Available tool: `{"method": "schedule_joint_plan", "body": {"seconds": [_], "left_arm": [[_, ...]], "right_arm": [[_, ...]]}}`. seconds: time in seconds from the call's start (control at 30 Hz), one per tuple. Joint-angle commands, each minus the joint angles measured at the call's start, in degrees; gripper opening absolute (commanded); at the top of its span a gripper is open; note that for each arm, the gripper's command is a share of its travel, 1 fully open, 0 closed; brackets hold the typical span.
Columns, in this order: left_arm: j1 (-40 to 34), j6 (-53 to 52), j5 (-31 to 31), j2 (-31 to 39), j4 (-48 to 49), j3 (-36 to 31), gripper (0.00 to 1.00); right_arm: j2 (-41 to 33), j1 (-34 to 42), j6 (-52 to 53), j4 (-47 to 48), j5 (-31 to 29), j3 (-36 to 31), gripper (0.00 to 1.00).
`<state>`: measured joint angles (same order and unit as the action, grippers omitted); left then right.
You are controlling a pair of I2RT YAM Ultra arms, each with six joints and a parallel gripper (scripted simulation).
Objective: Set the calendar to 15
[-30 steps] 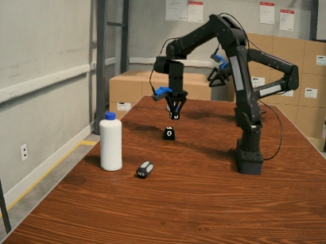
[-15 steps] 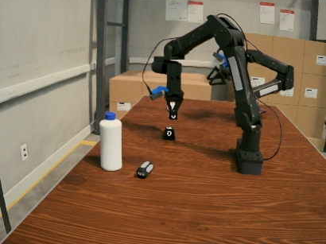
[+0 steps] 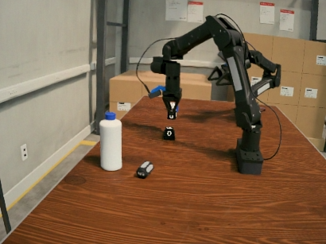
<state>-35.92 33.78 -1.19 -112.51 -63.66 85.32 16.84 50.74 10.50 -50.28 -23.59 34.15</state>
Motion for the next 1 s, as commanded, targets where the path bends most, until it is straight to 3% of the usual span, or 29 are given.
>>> {"method": "schedule_joint_plan", "body": {"seconds": [0.0,0.27,0.43,0.97], "left_arm": [[0.5,-9.4,0.3,0.0,-1.0,2.8,0.26],[-0.1,-29.9,1.1,-0.5,-1.7,3.5,0.26],[-0.1,-37.0,1.2,-0.7,-2.0,3.8,0.26],[-0.7,-73.0,2.1,-1.3,-2.9,4.8,0.26]], "right_arm": [[-1.7,5.4,1.5,0.5,-2.1,-0.9,1.0],[-1.6,18.1,2.8,0.5,-4.2,-0.9,1.0],[-1.5,19.1,3.3,0.4,-5.0,-0.9,1.0],[-1.3,19.8,3.8,0.2,-5.8,-0.9,1.0]]}}
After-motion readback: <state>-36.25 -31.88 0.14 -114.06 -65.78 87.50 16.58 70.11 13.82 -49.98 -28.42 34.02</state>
